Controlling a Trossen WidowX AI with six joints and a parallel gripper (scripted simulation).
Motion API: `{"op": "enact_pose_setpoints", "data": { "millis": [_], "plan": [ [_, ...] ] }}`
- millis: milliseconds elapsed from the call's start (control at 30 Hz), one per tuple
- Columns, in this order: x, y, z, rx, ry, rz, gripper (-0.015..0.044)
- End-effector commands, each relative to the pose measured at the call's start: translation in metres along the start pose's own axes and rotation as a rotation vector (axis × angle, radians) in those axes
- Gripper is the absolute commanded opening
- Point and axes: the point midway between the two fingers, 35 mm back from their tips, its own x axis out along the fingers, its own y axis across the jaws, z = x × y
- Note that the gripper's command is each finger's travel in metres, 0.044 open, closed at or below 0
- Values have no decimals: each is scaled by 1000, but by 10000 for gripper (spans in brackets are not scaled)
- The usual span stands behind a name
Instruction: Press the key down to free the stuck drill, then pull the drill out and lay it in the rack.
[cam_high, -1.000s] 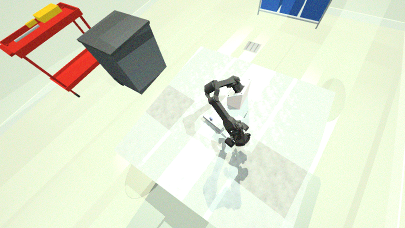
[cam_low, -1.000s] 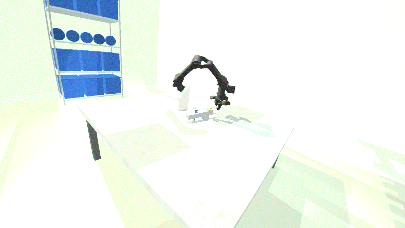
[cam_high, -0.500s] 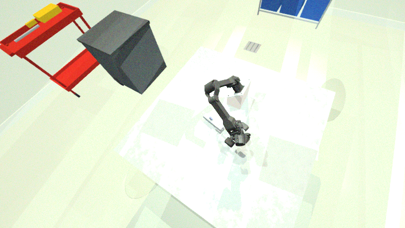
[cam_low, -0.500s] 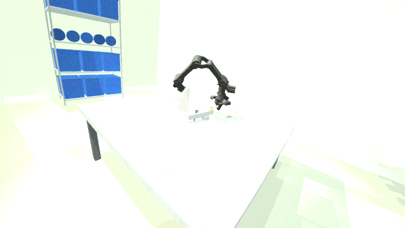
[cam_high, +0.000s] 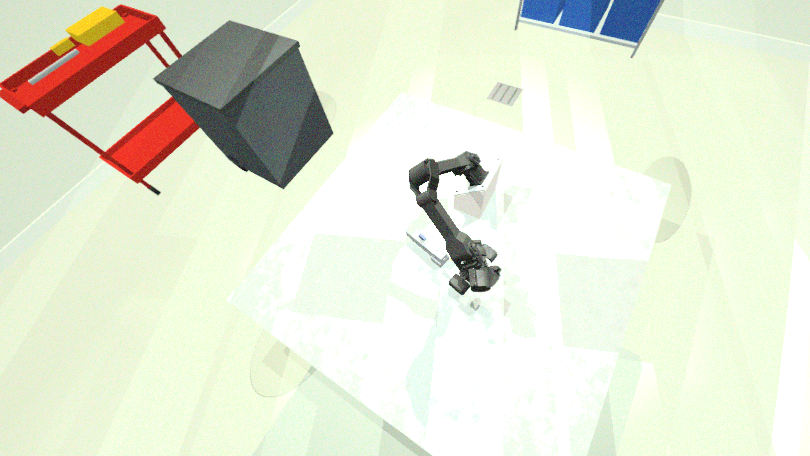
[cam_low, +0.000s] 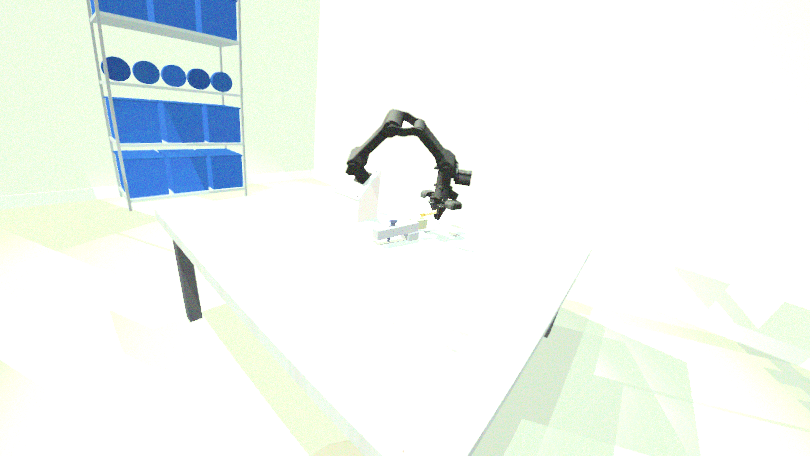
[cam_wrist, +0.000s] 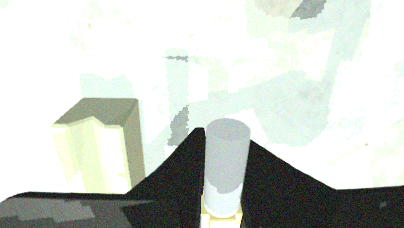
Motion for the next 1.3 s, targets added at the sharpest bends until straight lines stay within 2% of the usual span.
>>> {"op": "enact_pose_setpoints", "data": {
  "millis": [0, 967, 1267],
  "plan": [
    [-3, -1, 0, 9, -4, -1, 0],
    [-10, -5, -1, 9, -4, -1, 0],
    [-5, 12, 1, 8, -5, -1, 0]
  ]
}}
